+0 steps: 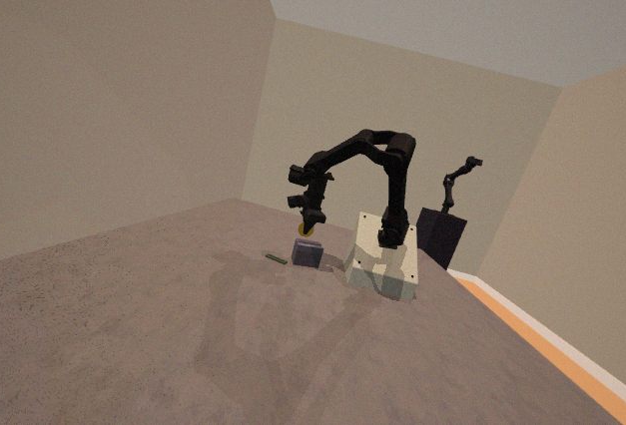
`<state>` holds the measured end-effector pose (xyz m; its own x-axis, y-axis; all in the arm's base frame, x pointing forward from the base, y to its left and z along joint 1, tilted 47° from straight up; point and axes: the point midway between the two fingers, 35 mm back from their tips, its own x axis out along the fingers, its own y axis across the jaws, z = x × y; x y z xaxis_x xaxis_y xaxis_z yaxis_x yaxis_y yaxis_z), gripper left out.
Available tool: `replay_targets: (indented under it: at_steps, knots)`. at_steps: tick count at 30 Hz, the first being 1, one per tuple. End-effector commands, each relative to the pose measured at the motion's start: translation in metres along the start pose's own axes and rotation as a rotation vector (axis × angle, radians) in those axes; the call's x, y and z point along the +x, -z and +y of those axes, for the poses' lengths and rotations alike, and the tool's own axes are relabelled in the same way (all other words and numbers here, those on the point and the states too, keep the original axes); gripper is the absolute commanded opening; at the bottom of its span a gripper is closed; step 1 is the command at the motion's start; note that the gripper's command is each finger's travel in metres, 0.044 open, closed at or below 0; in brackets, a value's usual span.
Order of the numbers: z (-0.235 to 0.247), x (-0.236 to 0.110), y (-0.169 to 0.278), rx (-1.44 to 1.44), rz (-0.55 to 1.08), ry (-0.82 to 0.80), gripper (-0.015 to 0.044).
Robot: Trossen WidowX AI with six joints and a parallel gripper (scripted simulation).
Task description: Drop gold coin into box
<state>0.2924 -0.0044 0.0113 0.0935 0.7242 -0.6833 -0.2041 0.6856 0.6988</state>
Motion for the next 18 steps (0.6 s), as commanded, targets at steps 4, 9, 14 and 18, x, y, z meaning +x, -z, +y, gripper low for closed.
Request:
replay_targets:
  at_steps: [4,9,14,18]
  knots:
    - [0.000,0.001,0.019,0.000,0.002,0.003,0.0000]
    - [0.000,0.001,0.024,0.001,0.002,0.001,0.0004]
    - [0.000,0.001,0.020,0.003,0.001,-0.002,0.0000]
    - [0.000,0.001,0.020,0.003,0.001,-0.002,0.0000]
